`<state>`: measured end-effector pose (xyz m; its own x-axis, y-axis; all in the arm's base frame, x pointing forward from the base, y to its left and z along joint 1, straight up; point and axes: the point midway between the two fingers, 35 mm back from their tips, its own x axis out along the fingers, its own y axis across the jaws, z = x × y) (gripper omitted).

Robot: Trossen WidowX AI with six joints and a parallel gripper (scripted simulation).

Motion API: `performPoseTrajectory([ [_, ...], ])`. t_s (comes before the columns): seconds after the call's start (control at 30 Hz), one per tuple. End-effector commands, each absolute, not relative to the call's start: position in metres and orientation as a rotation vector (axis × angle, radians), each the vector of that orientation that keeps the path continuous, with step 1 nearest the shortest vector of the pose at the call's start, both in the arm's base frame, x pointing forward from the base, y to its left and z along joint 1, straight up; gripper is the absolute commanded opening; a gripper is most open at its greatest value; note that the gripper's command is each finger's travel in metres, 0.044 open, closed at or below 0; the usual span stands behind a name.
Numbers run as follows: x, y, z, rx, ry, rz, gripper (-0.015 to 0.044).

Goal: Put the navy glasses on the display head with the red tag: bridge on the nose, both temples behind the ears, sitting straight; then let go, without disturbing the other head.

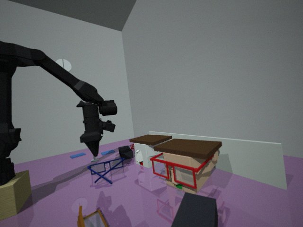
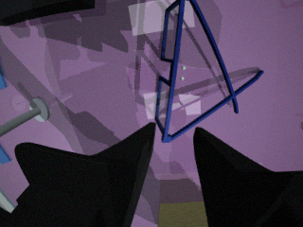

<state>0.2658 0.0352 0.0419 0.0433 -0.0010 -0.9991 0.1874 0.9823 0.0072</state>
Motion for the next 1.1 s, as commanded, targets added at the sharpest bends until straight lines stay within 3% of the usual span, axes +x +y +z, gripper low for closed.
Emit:
performPoseTrajectory([
  [0.0,0.263,0.035,0.041,0.159,1.531,-0.149,0.012],
  [1.07,0.268,0.04,-0.001,0.159,1.531,-0.149,0.012],
])
